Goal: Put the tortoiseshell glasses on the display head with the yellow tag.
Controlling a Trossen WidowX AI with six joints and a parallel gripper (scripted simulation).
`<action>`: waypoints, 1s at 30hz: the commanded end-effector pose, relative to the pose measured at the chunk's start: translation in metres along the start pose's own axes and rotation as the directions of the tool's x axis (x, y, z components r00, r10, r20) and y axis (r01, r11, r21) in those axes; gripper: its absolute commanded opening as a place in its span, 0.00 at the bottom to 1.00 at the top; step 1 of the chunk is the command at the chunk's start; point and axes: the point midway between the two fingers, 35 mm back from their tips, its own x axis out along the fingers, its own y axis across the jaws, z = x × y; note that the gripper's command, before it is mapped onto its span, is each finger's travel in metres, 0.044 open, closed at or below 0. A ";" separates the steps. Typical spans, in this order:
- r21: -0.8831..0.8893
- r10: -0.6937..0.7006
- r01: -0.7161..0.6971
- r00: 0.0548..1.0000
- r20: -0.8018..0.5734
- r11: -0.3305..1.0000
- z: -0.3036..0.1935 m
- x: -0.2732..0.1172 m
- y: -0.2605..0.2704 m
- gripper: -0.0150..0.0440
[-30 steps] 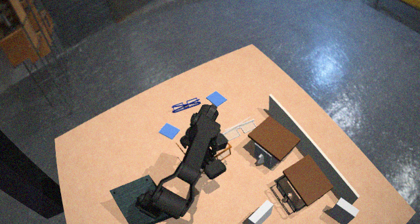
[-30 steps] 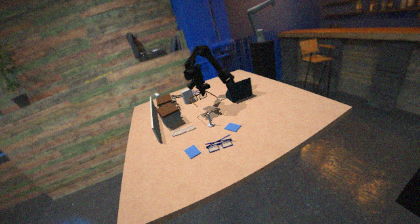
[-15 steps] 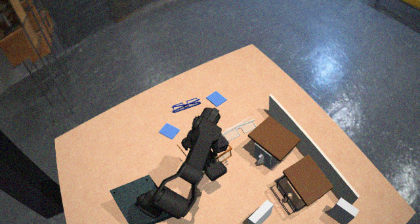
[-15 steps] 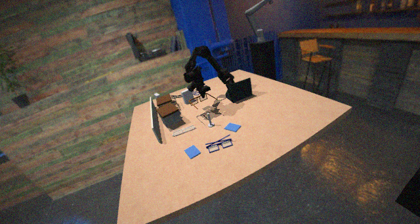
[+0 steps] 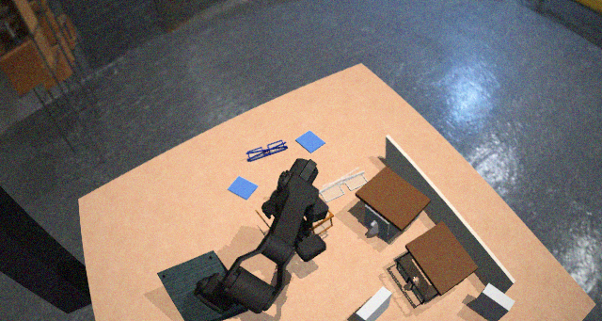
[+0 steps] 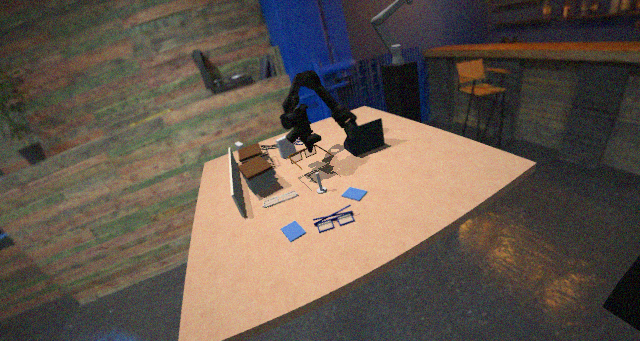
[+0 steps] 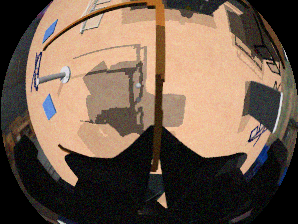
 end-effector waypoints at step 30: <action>-0.006 -0.008 0.007 1.000 -0.005 1.000 -0.003 0.034 -0.001 0.25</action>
